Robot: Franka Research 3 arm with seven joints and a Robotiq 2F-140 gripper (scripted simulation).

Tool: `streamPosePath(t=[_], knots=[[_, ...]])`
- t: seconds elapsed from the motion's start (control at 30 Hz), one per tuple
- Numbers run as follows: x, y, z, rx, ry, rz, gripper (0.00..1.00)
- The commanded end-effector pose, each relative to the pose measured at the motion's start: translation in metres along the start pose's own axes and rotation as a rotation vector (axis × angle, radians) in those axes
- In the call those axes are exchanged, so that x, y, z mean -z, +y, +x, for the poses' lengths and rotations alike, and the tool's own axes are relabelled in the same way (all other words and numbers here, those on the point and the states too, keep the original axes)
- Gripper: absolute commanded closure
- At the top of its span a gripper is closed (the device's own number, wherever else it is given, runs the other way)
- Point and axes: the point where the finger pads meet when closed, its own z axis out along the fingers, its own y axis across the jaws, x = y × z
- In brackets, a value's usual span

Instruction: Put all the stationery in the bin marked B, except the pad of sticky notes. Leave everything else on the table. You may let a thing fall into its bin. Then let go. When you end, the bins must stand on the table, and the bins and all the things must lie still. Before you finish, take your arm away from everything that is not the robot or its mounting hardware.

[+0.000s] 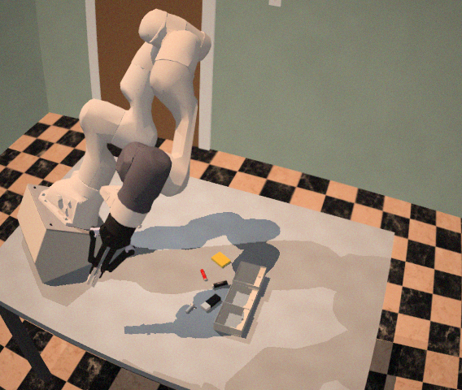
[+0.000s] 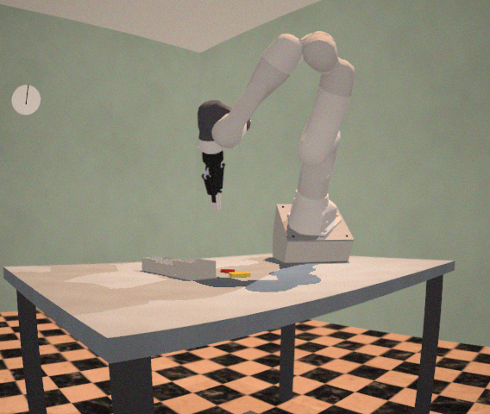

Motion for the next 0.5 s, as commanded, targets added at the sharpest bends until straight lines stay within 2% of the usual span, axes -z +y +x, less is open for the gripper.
streamPosePath(t=[0.0, 0.47], knots=[[0.001, 0.001, 0.0, 0.156, 0.003, -0.021, 0.95], [0.013, 0.016, -0.001, 0.37, -0.015, -0.03, 0.95]])
